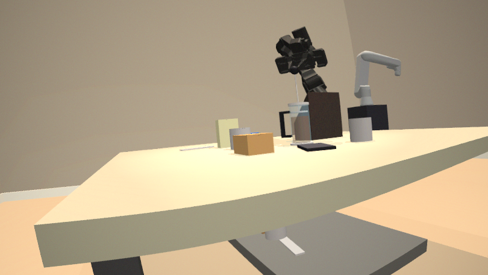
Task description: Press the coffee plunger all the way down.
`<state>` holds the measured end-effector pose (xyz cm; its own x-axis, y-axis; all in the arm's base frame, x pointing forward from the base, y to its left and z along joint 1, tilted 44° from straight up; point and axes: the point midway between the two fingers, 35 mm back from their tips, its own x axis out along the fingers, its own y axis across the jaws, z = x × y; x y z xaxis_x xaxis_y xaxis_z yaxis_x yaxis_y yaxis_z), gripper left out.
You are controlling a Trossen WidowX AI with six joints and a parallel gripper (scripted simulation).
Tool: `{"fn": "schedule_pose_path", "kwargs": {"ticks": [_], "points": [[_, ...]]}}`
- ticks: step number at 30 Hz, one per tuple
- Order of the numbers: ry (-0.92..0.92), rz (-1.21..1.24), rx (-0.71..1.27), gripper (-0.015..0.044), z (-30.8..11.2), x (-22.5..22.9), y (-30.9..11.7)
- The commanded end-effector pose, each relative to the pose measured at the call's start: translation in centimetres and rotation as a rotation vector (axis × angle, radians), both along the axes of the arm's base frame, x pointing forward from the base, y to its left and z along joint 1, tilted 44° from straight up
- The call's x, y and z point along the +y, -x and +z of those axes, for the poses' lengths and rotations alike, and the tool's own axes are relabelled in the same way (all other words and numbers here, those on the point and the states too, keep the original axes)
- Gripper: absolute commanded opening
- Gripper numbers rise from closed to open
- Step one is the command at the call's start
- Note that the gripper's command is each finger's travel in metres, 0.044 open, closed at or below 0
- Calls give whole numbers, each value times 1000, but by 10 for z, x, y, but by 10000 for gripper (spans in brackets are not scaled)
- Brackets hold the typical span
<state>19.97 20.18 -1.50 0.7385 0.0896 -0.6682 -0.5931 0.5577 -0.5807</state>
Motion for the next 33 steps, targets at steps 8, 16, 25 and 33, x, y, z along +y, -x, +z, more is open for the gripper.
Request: {"fn": "schedule_pose_path", "kwargs": {"ticks": [8,16,25,33], "points": [[5,1,7,117,-16,-8,-3],[5,0,8,117,-27,-15,-7],[5,1,9,117,-40,-23,-10],[5,1,8,117,-51,-30,-14]]}}
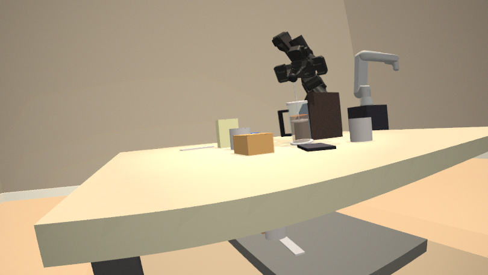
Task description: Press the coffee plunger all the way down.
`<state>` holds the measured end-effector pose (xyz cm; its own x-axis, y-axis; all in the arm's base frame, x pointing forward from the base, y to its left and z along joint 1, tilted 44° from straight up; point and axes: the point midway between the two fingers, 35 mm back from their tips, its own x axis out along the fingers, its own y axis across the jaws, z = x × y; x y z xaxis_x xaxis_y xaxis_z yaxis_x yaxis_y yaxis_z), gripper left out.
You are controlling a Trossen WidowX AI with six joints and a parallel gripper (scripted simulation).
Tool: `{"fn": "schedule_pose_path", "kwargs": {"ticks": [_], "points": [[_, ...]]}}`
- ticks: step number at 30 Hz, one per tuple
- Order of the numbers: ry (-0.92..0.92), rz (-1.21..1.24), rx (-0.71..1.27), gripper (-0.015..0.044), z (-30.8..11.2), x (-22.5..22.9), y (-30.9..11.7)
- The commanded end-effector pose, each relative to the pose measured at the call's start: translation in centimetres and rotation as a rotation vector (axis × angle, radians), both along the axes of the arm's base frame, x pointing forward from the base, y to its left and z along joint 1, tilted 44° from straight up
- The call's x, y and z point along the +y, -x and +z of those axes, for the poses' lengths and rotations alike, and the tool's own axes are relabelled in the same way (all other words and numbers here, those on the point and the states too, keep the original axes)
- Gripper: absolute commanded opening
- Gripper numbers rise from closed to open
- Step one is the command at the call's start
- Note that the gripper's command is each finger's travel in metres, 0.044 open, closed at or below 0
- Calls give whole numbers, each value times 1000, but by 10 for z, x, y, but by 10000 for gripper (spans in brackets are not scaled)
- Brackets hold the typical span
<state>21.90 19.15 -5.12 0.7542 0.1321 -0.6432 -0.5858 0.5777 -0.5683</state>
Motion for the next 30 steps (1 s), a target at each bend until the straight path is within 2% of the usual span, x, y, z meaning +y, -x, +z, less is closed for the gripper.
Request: {"fn": "schedule_pose_path", "kwargs": {"ticks": [1,30], "points": [[55,-13,35,117,-16,-21,5],[55,-12,28,117,-41,-28,-14]]}}
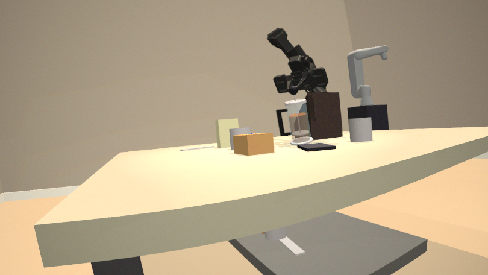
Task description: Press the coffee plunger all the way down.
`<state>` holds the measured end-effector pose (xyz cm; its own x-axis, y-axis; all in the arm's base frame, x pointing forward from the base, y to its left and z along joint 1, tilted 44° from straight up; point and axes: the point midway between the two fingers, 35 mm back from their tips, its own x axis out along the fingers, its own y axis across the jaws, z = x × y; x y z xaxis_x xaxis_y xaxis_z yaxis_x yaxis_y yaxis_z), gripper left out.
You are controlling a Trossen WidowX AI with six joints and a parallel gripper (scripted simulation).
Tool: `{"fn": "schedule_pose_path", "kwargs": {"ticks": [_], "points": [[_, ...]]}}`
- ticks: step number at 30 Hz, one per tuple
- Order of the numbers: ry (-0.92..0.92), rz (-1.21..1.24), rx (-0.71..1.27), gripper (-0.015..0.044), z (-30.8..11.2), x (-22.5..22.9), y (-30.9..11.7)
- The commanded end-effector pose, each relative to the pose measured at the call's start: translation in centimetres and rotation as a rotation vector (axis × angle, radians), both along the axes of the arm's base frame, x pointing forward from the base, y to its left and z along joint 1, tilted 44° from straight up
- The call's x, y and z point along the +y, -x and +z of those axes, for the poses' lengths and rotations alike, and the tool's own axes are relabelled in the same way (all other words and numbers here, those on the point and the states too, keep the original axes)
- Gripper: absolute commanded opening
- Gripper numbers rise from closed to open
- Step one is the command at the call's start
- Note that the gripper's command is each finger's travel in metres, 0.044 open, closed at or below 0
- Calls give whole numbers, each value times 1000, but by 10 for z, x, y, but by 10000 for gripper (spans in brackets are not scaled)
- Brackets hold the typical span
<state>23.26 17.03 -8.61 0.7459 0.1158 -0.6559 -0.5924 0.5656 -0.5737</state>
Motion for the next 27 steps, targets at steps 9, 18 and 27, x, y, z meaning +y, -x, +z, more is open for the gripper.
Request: {"fn": "schedule_pose_path", "kwargs": {"ticks": [9,18,27], "points": [[32,-10,14,117,-7,-4,-2],[32,-10,14,117,-7,-2,-3],[18,-5,8,117,-5,1,-4]]}}
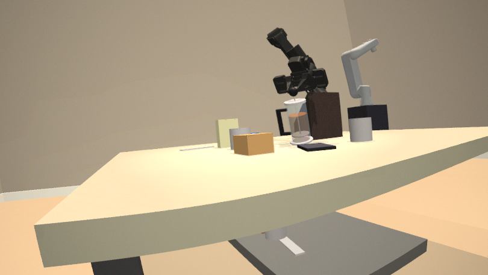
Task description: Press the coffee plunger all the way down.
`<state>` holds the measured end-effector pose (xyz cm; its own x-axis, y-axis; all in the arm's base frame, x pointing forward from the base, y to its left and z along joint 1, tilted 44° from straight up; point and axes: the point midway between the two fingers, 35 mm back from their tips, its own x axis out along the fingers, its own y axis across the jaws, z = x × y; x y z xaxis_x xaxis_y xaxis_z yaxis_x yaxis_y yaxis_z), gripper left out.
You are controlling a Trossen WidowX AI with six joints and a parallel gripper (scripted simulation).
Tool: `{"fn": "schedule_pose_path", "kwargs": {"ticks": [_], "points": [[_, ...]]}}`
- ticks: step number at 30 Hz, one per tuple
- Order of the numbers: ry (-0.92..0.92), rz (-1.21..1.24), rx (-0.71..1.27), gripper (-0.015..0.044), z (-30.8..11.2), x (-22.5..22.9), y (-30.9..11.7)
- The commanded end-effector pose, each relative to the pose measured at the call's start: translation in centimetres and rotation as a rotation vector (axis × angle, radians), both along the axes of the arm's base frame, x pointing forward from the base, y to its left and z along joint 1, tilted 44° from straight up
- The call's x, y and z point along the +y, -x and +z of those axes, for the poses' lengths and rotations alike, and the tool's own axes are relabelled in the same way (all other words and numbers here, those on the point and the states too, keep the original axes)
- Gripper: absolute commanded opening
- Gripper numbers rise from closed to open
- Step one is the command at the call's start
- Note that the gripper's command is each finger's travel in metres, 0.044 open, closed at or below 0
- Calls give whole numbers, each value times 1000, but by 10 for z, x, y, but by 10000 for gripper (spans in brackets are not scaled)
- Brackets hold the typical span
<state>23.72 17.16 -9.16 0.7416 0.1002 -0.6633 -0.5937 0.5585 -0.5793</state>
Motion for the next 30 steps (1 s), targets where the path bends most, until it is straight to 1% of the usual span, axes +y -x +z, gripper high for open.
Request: {"fn": "schedule_pose_path", "kwargs": {"ticks": [1,6,18,19,25,30], "points": [[0,0,0,117,0,0,0],[0,0,0,117,0,0,0],[0,0,0,432,0,0,0],[0,0,0,440,0,0,0],[-7,0,7,440,7,6,3],[1,-3,15,440,34,21,16]]}}
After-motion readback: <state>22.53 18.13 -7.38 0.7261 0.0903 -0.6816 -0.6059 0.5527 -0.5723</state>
